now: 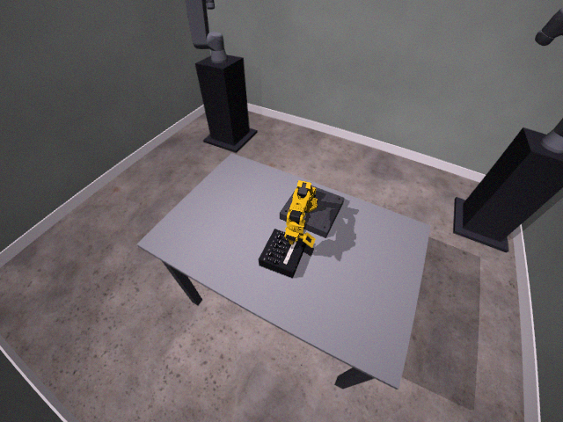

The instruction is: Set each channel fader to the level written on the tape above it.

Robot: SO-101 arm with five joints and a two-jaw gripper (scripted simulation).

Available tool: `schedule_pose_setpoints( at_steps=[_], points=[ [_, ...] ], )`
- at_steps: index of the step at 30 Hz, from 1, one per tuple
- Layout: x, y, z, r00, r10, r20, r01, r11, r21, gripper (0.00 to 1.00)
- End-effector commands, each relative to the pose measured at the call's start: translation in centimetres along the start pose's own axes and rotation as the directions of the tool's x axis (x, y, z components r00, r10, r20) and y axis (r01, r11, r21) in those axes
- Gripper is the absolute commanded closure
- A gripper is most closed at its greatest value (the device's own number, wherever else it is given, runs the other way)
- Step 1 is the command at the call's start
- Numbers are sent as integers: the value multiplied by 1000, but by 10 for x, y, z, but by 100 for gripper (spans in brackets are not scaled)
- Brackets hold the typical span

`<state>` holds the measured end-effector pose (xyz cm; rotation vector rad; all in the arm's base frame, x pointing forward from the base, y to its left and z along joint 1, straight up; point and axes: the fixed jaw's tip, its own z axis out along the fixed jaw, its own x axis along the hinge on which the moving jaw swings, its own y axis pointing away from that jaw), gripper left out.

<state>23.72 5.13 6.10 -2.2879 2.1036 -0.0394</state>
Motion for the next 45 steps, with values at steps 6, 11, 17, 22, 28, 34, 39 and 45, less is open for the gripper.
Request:
schedule_pose_setpoints(
  at_steps=[6, 11, 17, 22, 28, 34, 39, 45],
  points=[
    [2, 1, 2, 1000, -3, -1, 3, 1000, -18, 100],
    [2, 1, 2, 1000, -3, -1, 3, 1000, -18, 100],
    [2, 1, 2, 1000, -3, -1, 3, 1000, -18, 100],
    [2, 1, 2, 1000, -3, -1, 3, 1000, -18, 100],
    [2, 1, 2, 1000, -2, -1, 2, 1000, -18, 100],
    [2, 2, 2, 1000, 20, -2, -20, 1000, -18, 100],
    [2, 3, 1, 997, 73, -3, -73, 997, -19, 100],
    [2, 4, 0, 990, 144, -4, -144, 989, -20, 100]
  ],
)
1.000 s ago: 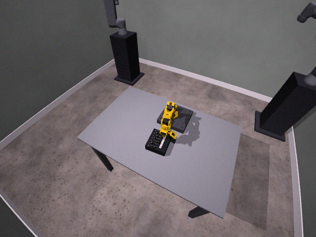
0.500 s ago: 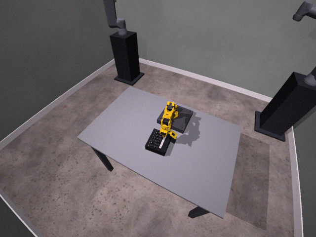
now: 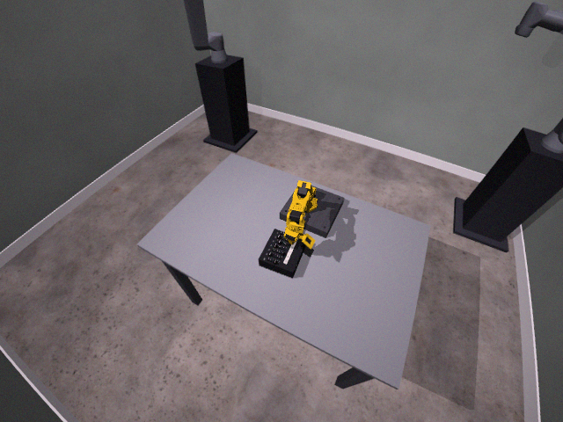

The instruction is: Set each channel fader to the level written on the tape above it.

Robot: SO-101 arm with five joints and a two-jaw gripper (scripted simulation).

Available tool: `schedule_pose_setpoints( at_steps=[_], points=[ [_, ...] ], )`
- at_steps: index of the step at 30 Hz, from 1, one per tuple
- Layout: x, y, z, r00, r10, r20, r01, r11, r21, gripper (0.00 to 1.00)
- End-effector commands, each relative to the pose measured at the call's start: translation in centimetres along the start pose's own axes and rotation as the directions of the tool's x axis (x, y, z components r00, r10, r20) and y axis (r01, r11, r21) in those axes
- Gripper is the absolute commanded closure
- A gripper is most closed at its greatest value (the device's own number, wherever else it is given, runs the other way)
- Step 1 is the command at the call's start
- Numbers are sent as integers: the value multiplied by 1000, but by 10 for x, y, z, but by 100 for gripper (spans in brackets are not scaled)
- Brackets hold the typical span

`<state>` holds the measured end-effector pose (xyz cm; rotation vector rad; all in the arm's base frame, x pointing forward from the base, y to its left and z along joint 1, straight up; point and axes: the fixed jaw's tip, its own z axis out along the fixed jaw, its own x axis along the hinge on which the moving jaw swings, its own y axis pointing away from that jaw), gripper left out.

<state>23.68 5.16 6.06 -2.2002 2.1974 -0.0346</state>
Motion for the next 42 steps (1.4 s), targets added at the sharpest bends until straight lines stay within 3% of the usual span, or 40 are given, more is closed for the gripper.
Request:
schedule_pose_setpoints(
  at_steps=[1, 7, 16, 22, 29, 31, 42],
  points=[
    [3, 4, 0, 997, 83, -4, -83, 996, -17, 100],
    [3, 8, -2, 970, 243, -7, -243, 970, -18, 100],
    [3, 13, -5, 883, 470, -14, -470, 882, -18, 100],
    [3, 18, -7, 750, 661, -20, -661, 750, -16, 100],
    [4, 23, -9, 548, 836, -26, -837, 548, -12, 100],
    [4, 23, -9, 548, 836, -26, -837, 548, -12, 100],
    [5, 30, -11, 245, 969, -33, -969, 245, -3, 100]
  ],
)
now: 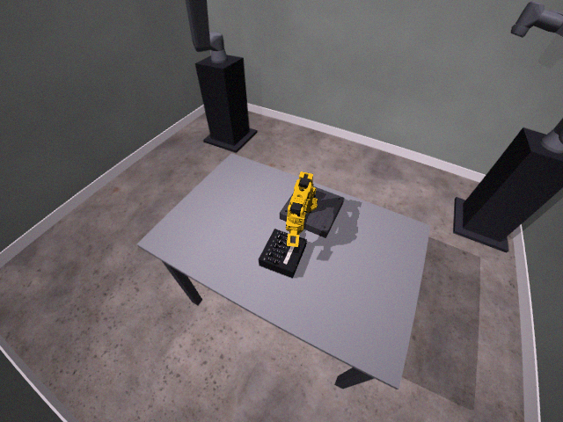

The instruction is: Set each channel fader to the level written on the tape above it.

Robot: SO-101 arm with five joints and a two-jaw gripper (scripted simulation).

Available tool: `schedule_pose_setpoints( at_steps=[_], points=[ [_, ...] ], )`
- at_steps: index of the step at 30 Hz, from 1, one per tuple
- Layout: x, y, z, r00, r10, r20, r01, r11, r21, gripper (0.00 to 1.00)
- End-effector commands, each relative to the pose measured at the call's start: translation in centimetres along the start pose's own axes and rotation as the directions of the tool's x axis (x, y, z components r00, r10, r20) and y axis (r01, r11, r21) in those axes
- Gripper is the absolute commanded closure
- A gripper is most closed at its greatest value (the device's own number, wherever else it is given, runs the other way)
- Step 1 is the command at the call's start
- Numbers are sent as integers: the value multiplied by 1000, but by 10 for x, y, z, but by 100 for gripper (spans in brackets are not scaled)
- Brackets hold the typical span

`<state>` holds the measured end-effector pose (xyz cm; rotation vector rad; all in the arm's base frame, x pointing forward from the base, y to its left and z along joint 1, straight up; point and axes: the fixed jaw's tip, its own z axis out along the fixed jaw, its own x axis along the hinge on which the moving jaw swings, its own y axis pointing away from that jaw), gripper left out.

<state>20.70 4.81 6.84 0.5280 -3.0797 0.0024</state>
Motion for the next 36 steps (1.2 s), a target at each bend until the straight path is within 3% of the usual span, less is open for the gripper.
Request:
schedule_pose_setpoints(
  at_steps=[1, 13, 27, 36],
  points=[
    [2, -2, -2, 993, 112, 22, -112, 994, 0, 100],
    [5, -2, -2, 970, 241, 20, -241, 971, -3, 100],
    [4, -3, -2, 966, 256, 20, -256, 967, -3, 100],
    [-2, -31, 1, 966, 256, 19, -256, 967, -3, 100]
  ],
)
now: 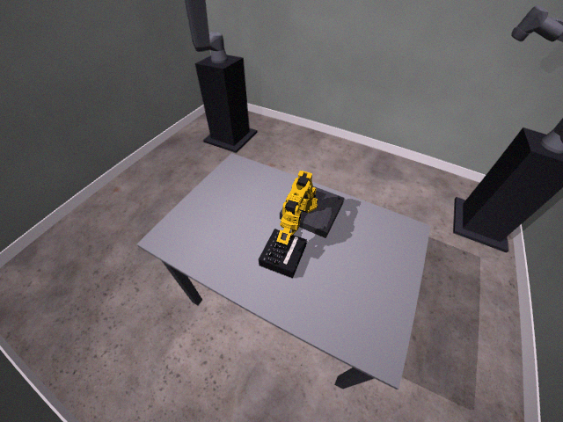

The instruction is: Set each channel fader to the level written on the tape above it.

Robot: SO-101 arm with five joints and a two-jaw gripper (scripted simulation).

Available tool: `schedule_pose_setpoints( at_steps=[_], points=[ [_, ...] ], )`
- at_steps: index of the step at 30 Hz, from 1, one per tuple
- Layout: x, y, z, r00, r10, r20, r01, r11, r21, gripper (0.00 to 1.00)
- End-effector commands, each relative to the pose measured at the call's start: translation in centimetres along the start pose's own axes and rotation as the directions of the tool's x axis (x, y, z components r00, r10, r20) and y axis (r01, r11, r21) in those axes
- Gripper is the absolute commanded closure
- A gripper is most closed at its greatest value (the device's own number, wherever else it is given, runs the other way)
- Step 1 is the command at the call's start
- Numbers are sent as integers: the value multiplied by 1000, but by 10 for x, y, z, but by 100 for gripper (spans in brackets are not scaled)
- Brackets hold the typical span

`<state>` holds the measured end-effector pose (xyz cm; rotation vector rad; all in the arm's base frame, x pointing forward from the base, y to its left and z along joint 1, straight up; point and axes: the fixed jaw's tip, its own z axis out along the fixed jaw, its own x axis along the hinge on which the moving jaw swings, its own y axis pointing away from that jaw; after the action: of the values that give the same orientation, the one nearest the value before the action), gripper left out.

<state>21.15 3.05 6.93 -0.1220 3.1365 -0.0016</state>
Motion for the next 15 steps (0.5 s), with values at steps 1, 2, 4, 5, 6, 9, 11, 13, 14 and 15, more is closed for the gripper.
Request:
schedule_pose_setpoints(
  at_steps=[1, 2, 4, 5, 6, 9, 11, 13, 14, 15],
  points=[
    [-9, -17, 3, 1000, -3, 0, 3, 1000, -1, 100],
    [-11, -21, 3, 1000, -3, -1, 3, 1000, -1, 100],
    [-11, -21, 3, 1000, -3, -1, 3, 1000, -1, 100],
    [-12, -26, 4, 1000, -3, -1, 3, 1000, -1, 100],
    [-14, -31, 5, 1000, -3, -1, 3, 1000, -1, 100],
    [-17, -45, 8, 1000, -3, -2, 3, 1000, -1, 100],
    [-18, -53, 9, 1000, -3, -2, 3, 1000, -1, 100],
    [-19, -58, 10, 1000, -3, -2, 3, 1000, -1, 100],
    [-19, -60, 11, 1000, -3, -2, 3, 1000, -1, 100],
    [-20, -61, 11, 1000, -3, -2, 3, 1000, -1, 100]
  ],
)
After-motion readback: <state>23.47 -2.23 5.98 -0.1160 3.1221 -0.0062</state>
